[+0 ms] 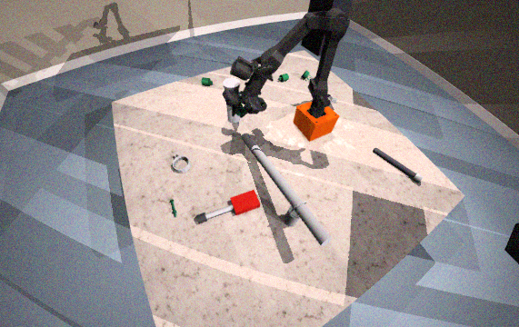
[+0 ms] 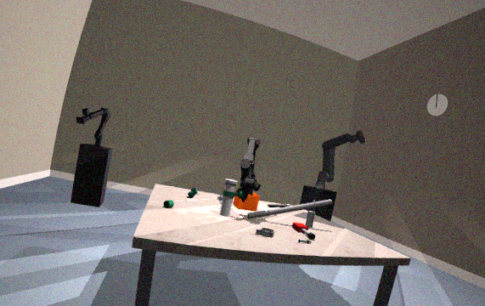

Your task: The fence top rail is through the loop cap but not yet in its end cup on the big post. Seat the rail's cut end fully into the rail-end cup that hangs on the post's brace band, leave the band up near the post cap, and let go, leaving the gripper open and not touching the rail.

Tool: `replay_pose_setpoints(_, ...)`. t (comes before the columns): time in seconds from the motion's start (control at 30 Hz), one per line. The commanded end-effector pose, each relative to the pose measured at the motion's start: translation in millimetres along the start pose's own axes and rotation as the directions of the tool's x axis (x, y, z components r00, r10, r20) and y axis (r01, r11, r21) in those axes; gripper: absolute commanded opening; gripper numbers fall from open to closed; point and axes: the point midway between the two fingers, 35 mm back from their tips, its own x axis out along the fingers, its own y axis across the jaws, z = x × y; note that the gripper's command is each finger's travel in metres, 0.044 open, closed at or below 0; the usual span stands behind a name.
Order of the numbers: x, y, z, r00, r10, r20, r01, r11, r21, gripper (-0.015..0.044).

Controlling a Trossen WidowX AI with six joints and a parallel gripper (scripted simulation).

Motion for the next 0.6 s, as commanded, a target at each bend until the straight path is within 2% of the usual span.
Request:
replay_pose_setpoints(0.0,0.1,-1.5,-0.2,1.0,-0.003,-0.004,0.003,1.0,0.011,0.0)
replay_pose_setpoints(0.57,-0.9,0.7,-0.2,1.0,-0.002,0.009,0.002,1.0,-0.011,0.0)
